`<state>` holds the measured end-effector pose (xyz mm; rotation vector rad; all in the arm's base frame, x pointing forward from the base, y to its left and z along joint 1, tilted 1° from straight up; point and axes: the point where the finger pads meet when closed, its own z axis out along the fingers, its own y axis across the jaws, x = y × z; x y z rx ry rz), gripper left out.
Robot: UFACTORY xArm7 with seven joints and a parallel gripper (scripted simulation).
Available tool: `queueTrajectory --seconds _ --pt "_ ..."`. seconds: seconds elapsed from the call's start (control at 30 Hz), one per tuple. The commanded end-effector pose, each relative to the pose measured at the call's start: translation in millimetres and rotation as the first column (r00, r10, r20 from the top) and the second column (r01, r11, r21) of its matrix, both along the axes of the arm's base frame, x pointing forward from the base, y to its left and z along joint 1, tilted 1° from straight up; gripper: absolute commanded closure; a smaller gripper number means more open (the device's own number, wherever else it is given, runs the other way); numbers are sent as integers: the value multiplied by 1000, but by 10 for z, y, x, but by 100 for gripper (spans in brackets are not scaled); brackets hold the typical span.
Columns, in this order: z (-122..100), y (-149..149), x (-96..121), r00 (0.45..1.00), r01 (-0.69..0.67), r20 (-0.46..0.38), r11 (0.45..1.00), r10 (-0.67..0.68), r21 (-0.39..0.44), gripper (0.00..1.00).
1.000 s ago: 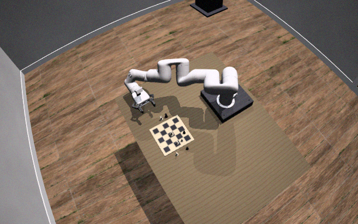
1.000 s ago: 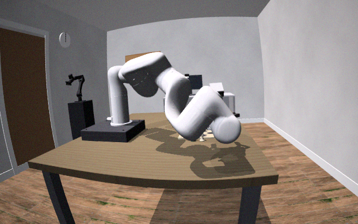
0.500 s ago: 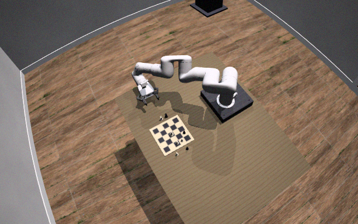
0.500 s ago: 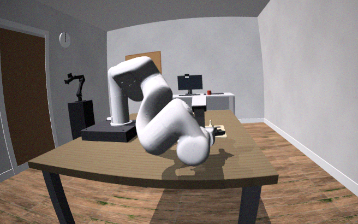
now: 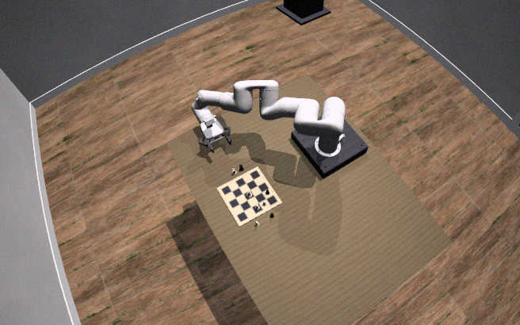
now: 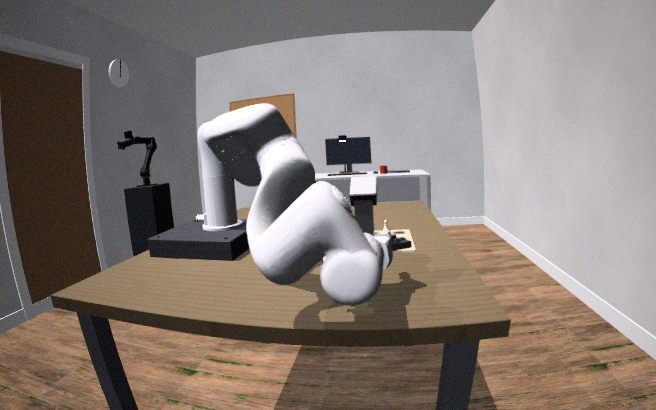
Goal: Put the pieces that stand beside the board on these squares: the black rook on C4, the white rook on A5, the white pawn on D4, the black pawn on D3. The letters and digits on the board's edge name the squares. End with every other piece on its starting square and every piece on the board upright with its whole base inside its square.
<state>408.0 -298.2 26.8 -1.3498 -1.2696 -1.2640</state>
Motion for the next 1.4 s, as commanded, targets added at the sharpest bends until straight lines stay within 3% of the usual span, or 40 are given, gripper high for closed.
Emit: queueTrajectory --seconds 0.0,1.23,1.37 --pt "14 -10 7 1000 -9 2 1000 9 2 0" --pt "16 -10 7 1000 -9 2 1000 9 2 0" --pt "178 -25 15 1000 -24 -9 1000 24 -2 0"
